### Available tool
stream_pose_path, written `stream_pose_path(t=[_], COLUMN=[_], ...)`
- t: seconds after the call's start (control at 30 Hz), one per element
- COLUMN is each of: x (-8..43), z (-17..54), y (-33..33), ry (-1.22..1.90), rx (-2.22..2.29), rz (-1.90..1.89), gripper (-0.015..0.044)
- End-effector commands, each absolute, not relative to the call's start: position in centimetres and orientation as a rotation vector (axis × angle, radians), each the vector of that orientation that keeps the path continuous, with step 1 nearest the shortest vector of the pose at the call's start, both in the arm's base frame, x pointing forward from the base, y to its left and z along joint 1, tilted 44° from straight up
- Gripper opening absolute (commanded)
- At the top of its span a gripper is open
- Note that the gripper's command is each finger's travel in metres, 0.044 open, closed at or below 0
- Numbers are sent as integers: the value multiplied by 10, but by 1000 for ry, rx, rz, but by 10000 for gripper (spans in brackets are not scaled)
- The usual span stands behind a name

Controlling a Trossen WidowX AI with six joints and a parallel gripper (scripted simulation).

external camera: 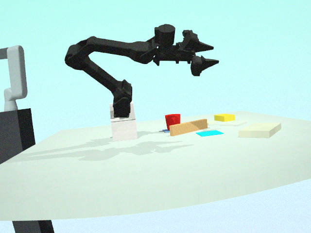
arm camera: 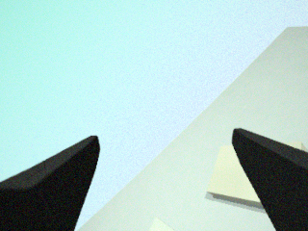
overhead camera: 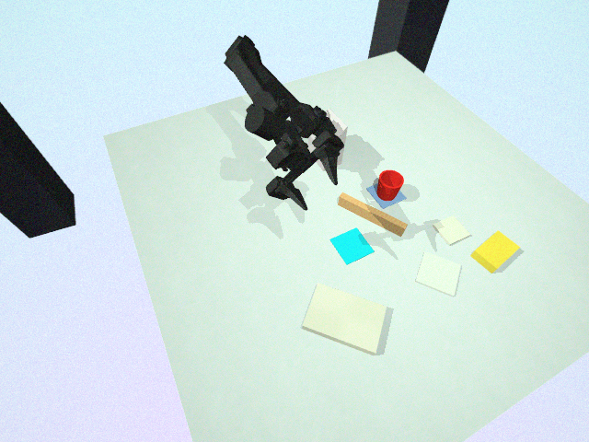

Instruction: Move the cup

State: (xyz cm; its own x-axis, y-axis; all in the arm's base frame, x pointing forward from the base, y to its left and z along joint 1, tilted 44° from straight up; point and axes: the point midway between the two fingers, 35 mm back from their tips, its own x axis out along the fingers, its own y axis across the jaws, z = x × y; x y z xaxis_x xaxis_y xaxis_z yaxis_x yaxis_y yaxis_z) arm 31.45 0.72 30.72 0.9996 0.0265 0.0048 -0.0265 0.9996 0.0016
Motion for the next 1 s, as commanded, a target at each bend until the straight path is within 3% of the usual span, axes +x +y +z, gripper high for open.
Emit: stream_pose_path(t=[0.0, 0.3, 0.63, 0.97], x=[315, 343, 305, 236], z=[306, 182, 55, -21], y=[8, 64, 104, 107], ry=[2, 534, 994, 1082], rx=[7, 331, 480, 332], rz=[27, -23, -398, -897], gripper=[374, 148, 148, 148])
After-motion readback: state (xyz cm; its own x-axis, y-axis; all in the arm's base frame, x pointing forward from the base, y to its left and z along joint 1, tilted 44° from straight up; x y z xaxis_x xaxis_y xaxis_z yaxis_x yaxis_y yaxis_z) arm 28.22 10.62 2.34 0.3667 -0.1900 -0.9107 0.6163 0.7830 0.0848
